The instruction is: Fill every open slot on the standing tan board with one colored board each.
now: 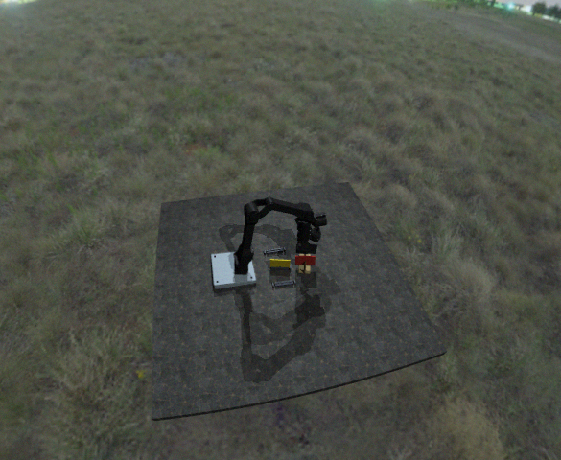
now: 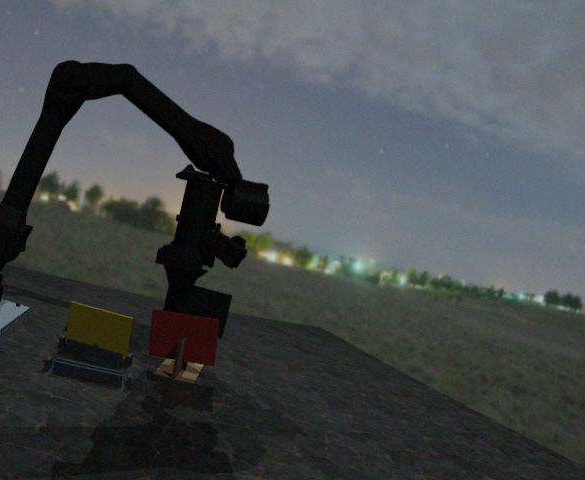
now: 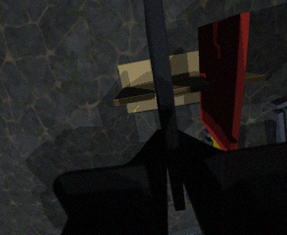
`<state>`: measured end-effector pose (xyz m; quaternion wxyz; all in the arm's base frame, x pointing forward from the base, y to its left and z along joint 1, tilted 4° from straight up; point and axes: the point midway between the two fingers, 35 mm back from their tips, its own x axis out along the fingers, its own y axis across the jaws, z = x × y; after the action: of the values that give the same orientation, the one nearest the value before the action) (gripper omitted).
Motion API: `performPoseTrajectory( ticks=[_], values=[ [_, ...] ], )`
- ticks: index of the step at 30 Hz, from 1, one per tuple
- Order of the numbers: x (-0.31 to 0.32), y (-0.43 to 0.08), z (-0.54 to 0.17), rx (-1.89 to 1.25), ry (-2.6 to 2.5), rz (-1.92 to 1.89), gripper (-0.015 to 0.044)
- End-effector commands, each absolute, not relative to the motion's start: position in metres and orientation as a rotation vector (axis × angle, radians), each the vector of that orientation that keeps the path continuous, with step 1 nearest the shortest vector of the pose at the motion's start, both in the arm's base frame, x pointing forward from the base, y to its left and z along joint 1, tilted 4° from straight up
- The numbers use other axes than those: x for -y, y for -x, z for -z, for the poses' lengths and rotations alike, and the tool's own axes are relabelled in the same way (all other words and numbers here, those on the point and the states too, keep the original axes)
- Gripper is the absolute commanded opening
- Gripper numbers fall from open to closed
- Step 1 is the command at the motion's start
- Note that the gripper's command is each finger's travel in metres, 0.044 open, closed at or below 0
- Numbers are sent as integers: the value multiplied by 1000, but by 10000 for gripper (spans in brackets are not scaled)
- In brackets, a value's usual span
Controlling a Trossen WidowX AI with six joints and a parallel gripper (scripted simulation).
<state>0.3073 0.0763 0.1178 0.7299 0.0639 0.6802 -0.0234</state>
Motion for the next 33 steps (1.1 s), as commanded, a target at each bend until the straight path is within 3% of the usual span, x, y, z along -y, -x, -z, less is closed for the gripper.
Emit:
performPoseTrajectory(
  ticks=[1,33],
  values=[
    [-77,-306,-114,-1503,-140,49,0],
    [-77,-308,-97,-1503,-140,49,0]
  ],
)
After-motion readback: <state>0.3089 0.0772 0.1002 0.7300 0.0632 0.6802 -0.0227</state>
